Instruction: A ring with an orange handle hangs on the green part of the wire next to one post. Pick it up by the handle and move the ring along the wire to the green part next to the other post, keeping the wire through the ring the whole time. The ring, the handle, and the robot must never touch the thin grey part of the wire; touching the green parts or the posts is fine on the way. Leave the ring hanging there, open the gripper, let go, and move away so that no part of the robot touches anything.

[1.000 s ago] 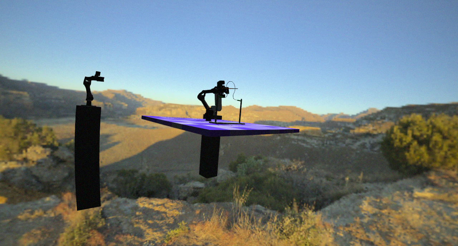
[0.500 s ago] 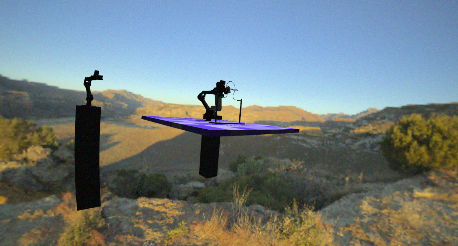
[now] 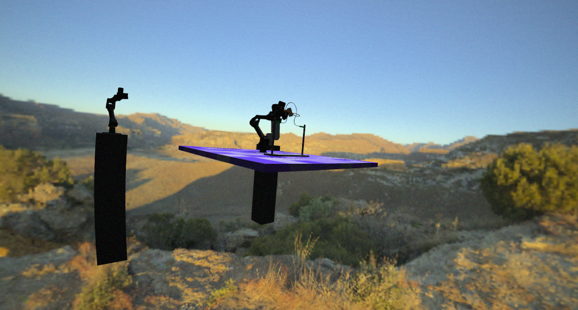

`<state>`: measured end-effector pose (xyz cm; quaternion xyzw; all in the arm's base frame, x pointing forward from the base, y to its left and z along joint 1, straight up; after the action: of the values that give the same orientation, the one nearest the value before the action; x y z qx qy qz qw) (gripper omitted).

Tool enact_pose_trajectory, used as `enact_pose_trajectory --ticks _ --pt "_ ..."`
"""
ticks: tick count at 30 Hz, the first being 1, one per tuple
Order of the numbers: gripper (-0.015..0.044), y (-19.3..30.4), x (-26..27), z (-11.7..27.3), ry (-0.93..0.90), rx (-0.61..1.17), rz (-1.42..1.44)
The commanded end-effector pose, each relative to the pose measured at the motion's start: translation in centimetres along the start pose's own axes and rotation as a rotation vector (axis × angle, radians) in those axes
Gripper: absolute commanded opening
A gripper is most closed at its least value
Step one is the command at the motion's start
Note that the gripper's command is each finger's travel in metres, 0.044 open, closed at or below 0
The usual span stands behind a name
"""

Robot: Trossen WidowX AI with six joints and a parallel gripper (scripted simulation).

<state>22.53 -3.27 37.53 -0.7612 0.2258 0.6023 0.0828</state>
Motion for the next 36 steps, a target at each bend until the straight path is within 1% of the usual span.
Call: enact_pose_trajectory --ticks 1,19,28,36 --pt "-0.015 0.0 -0.1 0.0 0.034 -0.011 0.053" --pt "-0.015 0.2 0.3 -0.1 0.114 -0.03 0.182" --pt "-0.015 0.6 1.5 -0.1 0.096 -0.025 0.154" --pt "-0.015 0.9 3.2 -0.1 0.038 -0.009 0.061"
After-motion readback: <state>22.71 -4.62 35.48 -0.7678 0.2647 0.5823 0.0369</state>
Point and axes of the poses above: the point midway between the two fingers, 35 mm back from their tips, its own z axis back along the fingers, its own x axis across the jaws, y = z × x, the point moved 5 cm from there along z, back along the fingers, and after that the axes turned 4 degrees about -z, right-handed, at the moved point
